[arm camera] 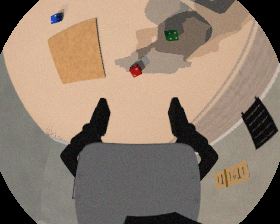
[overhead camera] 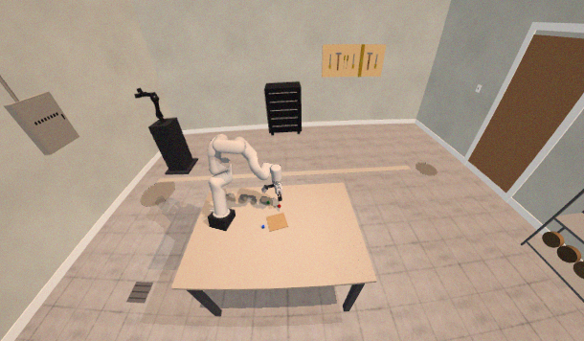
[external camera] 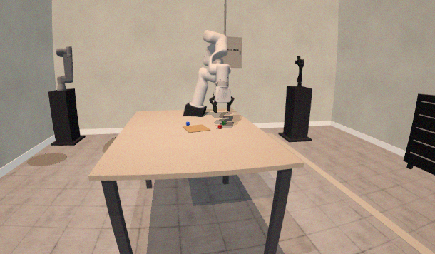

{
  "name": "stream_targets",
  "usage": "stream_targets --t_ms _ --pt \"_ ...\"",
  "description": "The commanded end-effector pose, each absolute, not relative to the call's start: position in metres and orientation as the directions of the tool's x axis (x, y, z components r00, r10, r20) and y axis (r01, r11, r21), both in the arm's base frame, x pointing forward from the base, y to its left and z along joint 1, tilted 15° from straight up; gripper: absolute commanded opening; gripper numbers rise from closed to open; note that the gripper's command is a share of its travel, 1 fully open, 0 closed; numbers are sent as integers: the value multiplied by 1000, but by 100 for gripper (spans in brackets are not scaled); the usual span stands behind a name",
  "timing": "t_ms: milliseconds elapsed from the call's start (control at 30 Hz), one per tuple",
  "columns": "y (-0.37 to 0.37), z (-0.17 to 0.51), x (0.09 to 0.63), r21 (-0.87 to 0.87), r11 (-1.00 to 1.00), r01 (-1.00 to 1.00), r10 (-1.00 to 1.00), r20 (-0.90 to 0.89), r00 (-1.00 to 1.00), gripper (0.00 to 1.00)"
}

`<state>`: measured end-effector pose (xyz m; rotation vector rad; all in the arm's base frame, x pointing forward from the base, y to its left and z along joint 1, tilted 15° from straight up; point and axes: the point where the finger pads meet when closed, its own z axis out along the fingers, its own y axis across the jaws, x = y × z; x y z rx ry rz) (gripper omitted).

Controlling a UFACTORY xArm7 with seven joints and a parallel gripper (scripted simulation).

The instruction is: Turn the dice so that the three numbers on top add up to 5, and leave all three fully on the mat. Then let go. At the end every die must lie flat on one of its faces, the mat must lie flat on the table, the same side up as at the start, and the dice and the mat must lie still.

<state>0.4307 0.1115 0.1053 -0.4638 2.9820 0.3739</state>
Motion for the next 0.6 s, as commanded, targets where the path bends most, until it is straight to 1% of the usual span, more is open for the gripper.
stream_targets --t_ms 0,133,233,300,333,433,500,567 --pt "111 105 432 207 858 -470 -437 -187 -880 100" --pt "111 104 432 186 807 -560 -525 -207 -825 100" --pt "111 102 431 159 737 -657 -620 -228 -750 100" --pt "111 102 431 151 714 -684 -646 -234 -726 100" --pt "111 101 431 136 673 -727 -689 -242 -683 100" --pt "111 101 431 132 662 -738 -700 -244 -671 100" --pt "111 100 431 99 566 -819 -780 -259 -570 100" --pt "111 99 431 85 523 -848 -809 -263 -525 100"
